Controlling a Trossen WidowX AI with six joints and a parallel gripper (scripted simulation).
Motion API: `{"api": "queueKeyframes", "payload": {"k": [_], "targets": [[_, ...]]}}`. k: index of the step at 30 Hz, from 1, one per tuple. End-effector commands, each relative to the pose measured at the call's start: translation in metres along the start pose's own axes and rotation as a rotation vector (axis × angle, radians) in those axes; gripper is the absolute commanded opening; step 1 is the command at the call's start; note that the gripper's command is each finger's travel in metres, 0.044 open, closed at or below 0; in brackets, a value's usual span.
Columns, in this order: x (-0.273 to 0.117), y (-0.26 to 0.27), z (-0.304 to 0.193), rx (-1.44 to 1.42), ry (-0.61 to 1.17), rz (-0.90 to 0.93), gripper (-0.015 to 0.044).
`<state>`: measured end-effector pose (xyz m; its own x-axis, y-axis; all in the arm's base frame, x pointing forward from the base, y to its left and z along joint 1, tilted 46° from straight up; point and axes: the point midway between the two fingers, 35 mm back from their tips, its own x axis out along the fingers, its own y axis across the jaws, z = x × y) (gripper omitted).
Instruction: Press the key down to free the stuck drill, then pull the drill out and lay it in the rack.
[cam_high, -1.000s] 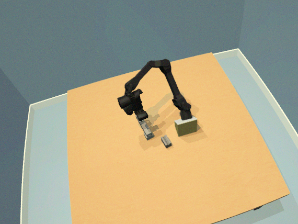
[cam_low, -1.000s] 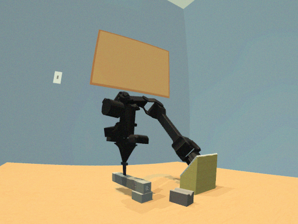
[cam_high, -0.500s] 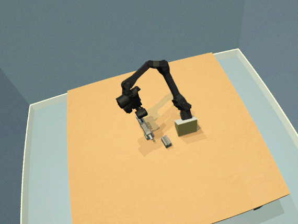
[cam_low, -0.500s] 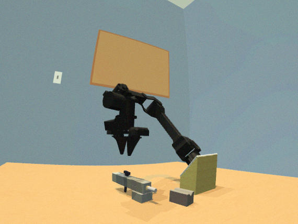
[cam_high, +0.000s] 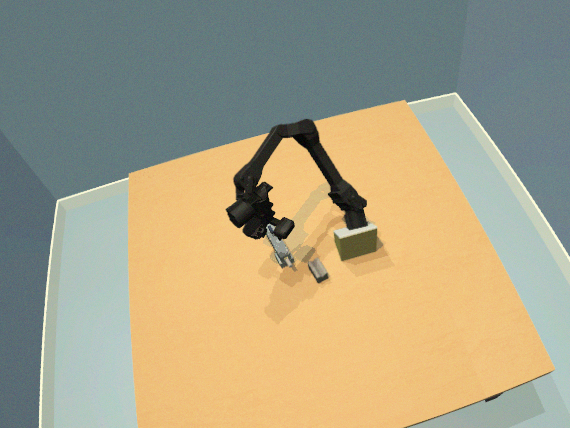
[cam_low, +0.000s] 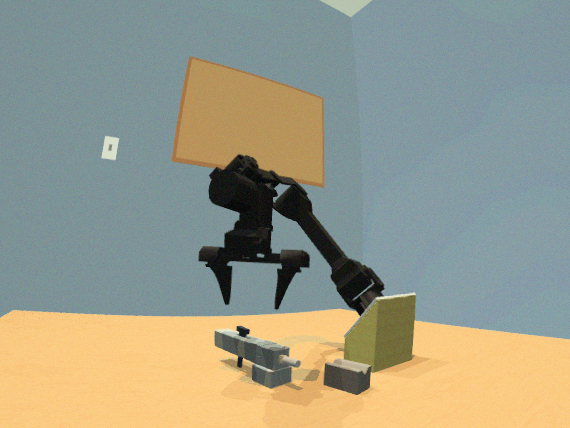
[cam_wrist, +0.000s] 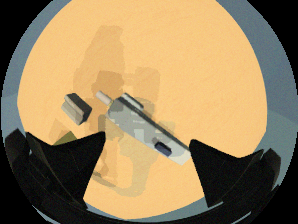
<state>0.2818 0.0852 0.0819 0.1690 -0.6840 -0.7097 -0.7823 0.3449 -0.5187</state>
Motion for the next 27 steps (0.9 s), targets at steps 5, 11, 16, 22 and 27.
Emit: {"api": "queueKeyframes", "payload": {"k": [5,11,16,22,27], "targets": [[0.053,0.076,0.031,-0.791,0.015,0.02,0.044],[0.067,0.096,0.035,-1.007,0.015,0.023,0.044],[0.067,0.096,0.035,-1.007,0.015,0.023,0.044],[0.067,0.096,0.035,-1.007,0.015,0.023,0.044],[0.067,0.096,0.035,-1.007,0.015,0.023,0.044]]}}
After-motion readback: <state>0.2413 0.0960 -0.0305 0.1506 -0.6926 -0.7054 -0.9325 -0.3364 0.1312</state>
